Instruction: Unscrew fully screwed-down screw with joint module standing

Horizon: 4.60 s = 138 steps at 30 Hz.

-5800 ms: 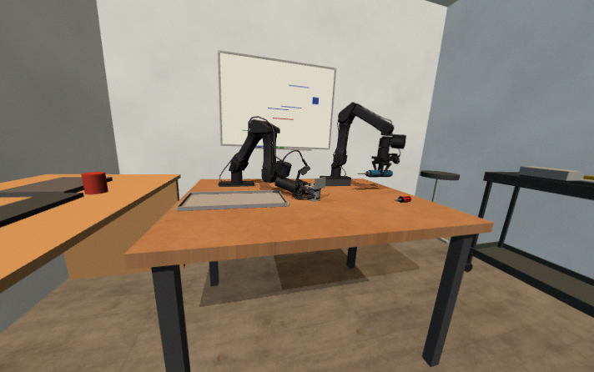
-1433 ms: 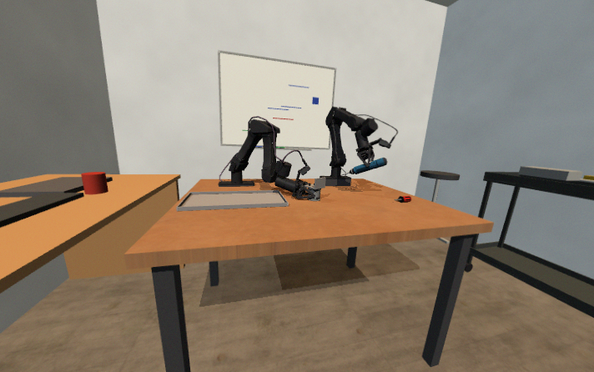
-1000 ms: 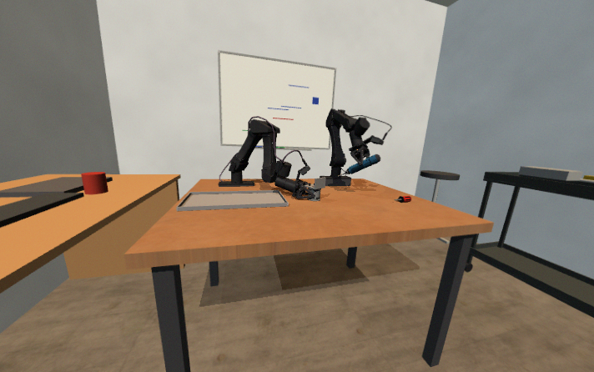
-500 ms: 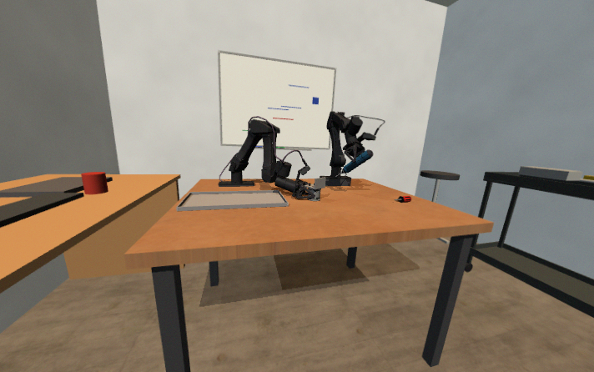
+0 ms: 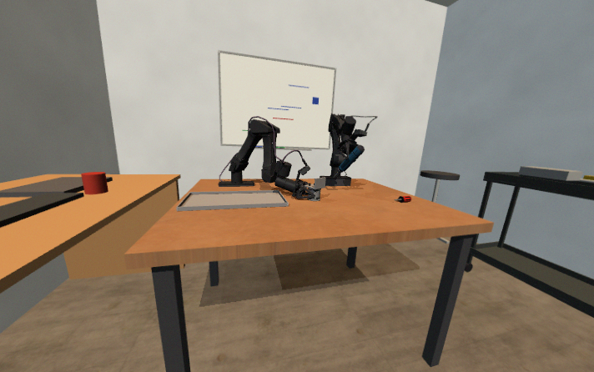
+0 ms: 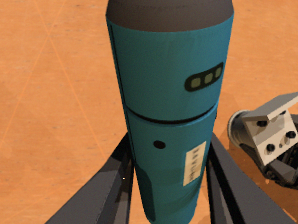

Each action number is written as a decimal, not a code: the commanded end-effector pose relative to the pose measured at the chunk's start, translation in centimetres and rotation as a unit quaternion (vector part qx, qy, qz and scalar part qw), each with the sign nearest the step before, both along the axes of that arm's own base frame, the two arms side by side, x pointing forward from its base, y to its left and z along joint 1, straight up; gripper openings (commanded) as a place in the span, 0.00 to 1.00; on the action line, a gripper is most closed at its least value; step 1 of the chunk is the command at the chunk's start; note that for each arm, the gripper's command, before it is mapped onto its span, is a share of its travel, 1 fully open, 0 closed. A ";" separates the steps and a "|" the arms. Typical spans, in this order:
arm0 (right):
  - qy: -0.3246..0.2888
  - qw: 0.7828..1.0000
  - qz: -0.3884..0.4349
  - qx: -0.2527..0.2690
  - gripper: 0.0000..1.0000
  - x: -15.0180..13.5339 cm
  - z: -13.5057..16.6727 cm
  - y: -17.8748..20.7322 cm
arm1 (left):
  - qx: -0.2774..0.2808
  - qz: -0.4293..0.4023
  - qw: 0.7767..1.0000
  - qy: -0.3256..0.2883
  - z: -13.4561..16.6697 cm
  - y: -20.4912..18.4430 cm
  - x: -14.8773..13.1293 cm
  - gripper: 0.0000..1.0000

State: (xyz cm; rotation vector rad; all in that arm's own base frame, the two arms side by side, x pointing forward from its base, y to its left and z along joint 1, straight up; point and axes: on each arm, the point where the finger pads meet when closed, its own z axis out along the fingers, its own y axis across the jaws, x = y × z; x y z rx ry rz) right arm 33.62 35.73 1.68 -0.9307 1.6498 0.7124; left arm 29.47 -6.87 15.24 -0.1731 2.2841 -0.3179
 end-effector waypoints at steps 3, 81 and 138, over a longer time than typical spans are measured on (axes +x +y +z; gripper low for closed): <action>0.021 1.000 0.004 -0.013 0.59 -0.8 -1.5 -0.3 | -0.003 -0.049 0.992 -0.113 4.6 -2.4 1.3 0.42; 0.021 1.000 0.004 -0.013 0.59 -0.8 -1.5 -0.3 | 0.005 -0.277 0.877 -0.394 13.7 -12.3 -6.7 0.42; 0.021 1.000 0.004 -0.013 0.59 -0.8 -1.5 -0.3 | -0.011 -0.270 0.864 -0.425 17.3 -12.5 -6.8 0.42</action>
